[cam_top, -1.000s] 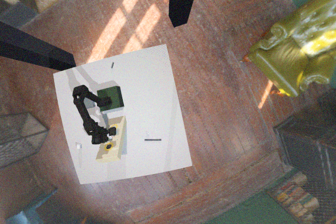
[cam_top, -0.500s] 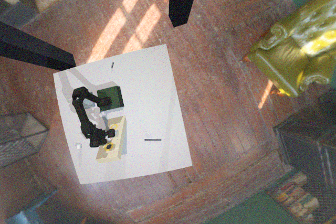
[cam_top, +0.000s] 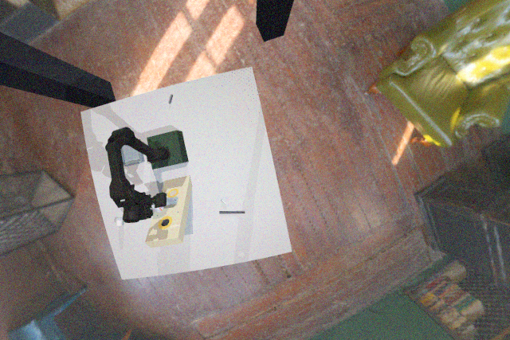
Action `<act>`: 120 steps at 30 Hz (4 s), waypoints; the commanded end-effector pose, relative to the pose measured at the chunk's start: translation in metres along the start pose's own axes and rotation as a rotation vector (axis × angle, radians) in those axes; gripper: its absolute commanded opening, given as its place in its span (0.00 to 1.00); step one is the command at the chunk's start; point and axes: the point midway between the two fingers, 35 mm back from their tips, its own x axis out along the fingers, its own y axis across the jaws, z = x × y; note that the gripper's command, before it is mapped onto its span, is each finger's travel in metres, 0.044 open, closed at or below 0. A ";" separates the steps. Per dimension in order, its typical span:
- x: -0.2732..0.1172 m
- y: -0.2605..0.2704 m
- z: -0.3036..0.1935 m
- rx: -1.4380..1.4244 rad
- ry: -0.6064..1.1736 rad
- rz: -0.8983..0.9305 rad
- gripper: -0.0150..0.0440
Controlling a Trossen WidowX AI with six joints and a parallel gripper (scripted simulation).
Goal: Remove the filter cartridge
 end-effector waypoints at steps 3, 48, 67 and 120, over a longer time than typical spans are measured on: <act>-0.003 -0.015 0.002 0.001 -0.006 -0.005 0.25; -0.007 -0.188 -0.070 0.570 -0.002 -0.345 0.25; -0.030 -0.241 -0.143 0.976 -0.013 -0.590 0.25; 0.016 -0.266 -0.369 1.537 -0.012 -0.929 0.25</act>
